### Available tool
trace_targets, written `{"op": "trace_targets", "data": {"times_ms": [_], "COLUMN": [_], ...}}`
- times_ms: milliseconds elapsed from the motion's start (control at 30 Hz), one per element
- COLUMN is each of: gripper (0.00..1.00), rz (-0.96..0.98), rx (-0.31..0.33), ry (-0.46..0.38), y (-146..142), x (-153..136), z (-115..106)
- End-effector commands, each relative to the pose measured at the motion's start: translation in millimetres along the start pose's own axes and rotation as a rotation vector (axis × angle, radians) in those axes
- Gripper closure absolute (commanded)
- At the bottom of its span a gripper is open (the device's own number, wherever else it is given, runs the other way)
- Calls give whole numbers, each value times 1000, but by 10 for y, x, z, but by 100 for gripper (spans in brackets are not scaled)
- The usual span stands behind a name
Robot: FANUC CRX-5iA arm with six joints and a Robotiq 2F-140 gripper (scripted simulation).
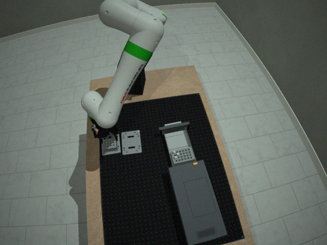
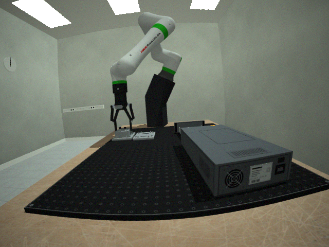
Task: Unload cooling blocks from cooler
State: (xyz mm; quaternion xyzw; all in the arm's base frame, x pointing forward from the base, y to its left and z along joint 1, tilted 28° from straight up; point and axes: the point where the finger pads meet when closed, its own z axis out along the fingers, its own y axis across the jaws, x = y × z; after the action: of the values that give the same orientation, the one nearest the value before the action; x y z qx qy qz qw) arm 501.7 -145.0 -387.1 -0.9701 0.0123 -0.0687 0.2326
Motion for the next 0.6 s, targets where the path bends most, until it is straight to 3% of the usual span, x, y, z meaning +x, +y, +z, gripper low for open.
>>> {"op": "trace_targets", "data": {"times_ms": [0, 533, 567], "gripper": [34, 34, 34], "rz": [0, 0, 0], "rx": [-1, -1, -1], "ry": [1, 1, 1], "y": [6, 6, 6], "x": [8, 8, 7], "z": [-10, -10, -305]}}
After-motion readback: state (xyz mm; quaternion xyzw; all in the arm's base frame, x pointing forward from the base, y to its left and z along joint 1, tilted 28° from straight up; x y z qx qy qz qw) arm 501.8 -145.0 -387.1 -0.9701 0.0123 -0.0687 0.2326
